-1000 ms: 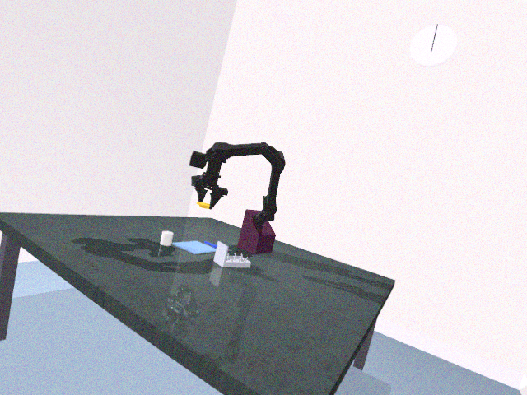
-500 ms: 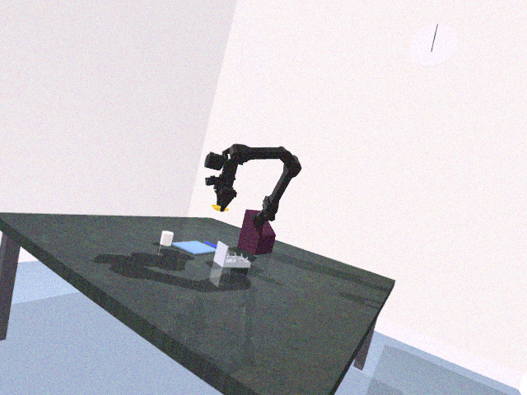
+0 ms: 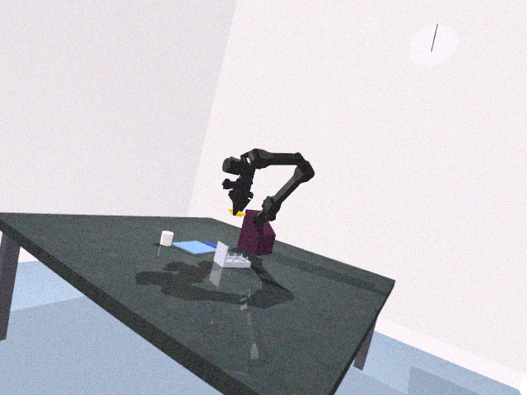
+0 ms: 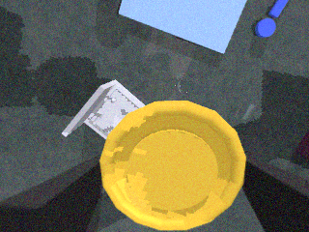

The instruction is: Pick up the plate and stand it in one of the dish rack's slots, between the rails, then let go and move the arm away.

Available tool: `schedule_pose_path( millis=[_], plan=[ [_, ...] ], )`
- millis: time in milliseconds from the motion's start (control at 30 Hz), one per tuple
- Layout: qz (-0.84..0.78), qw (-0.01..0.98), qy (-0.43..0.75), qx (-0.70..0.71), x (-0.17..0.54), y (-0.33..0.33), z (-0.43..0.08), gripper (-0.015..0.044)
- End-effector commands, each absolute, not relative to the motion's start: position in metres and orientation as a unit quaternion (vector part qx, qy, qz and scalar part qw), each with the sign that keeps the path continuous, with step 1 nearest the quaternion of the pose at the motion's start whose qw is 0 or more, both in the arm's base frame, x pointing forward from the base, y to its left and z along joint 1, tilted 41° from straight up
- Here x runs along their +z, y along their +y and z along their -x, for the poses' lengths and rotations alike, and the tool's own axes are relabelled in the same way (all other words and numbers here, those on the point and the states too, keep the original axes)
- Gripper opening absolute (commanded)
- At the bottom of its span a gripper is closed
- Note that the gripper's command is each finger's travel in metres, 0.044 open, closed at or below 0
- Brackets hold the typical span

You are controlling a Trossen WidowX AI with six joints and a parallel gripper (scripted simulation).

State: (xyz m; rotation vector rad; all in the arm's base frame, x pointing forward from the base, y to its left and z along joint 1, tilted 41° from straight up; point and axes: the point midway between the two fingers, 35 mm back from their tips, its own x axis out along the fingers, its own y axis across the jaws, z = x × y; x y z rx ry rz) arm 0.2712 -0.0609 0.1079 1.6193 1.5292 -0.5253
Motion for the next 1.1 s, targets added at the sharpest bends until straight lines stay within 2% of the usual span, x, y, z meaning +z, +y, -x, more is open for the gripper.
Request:
schedule_pose_path(
  millis=[0,600,833,1067],
  plan=[
    [-0.676,0.364,0.590,-0.251,0.121,-0.043,-0.264,0.0000],
    [-0.754,0.143,0.499,-0.404,0.153,0.020,-0.225,0.0000],
    [-0.753,0.142,0.498,-0.406,0.153,0.021,-0.225,0.0000],
    [-0.718,0.208,0.502,-0.435,0.128,0.024,-0.226,0.0000]
  ],
)
